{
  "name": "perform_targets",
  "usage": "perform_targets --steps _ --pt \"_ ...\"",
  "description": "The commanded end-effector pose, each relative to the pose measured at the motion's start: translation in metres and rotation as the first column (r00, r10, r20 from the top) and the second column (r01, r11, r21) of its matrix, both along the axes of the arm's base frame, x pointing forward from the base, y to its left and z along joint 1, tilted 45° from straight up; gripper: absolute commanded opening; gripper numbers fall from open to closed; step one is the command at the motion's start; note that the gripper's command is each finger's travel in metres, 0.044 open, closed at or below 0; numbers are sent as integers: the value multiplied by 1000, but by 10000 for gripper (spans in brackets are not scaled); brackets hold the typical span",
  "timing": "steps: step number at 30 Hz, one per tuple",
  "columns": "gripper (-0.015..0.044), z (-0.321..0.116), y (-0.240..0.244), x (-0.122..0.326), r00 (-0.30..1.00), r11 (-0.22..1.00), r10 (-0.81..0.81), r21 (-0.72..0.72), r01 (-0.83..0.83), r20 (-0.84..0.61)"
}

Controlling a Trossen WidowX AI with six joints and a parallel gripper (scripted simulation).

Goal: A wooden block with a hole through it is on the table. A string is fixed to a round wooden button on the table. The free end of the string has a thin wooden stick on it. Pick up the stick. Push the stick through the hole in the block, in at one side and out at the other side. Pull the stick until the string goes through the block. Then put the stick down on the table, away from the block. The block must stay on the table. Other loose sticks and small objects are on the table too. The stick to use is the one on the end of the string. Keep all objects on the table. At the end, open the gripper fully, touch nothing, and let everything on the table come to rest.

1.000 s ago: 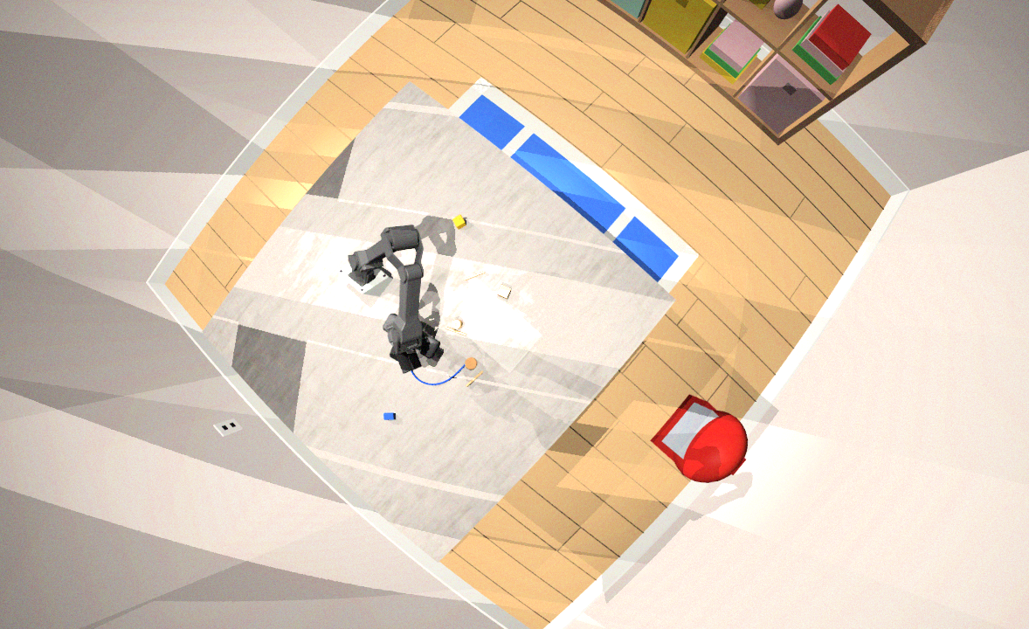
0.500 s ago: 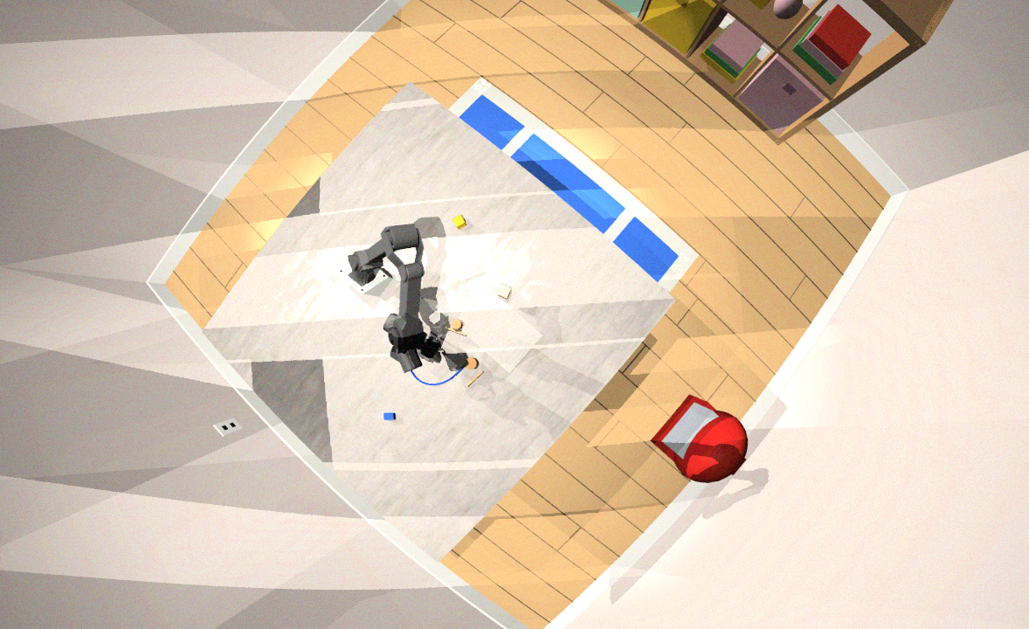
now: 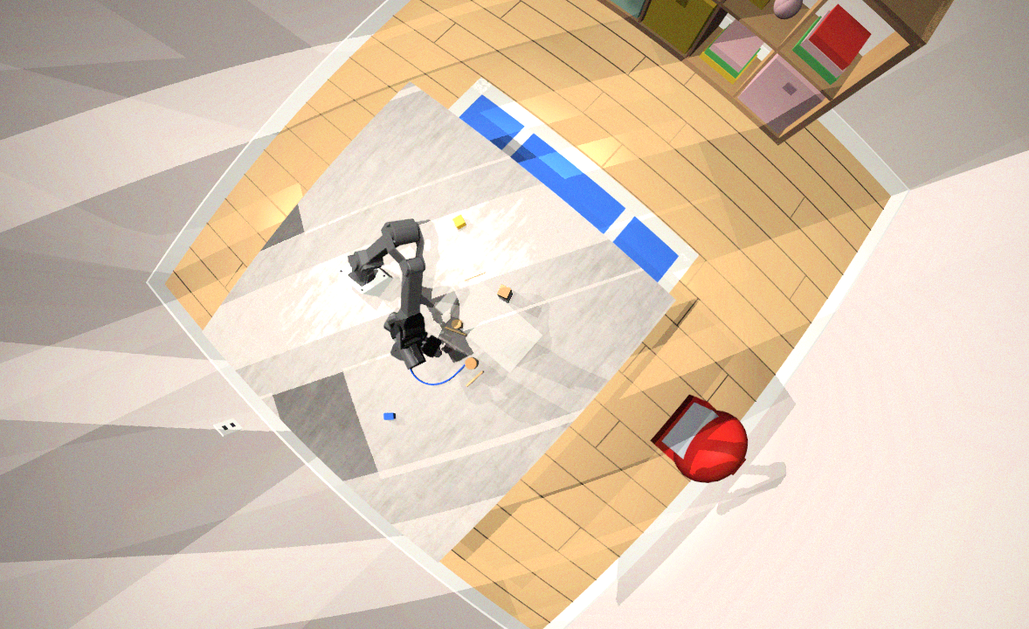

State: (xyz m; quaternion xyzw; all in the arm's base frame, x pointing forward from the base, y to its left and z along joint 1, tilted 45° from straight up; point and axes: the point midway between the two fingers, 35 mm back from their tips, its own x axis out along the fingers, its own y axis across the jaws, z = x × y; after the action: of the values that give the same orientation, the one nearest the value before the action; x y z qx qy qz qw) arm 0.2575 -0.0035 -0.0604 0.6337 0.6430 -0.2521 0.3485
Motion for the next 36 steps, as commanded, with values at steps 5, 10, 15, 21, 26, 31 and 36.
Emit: perform_targets --steps 5,10,15,21,26,31,36 --pt "0 1 0 1 1000 1000 -2 -11 2 -1" --pt "0 2 0 1 1000 1000 -1 -13 1 -2" --pt "0 2 0 0 1000 1000 -1 -13 1 -2" --pt "0 2 1 0 1000 1000 -1 -13 1 -2" --pt "0 3 1 0 1000 1000 -1 -13 1 -2" --pt "0 5 4 0 1000 1000 1 -10 -2 -1" --pt "0 11 7 -1 1000 1000 2 -11 -2 -5"
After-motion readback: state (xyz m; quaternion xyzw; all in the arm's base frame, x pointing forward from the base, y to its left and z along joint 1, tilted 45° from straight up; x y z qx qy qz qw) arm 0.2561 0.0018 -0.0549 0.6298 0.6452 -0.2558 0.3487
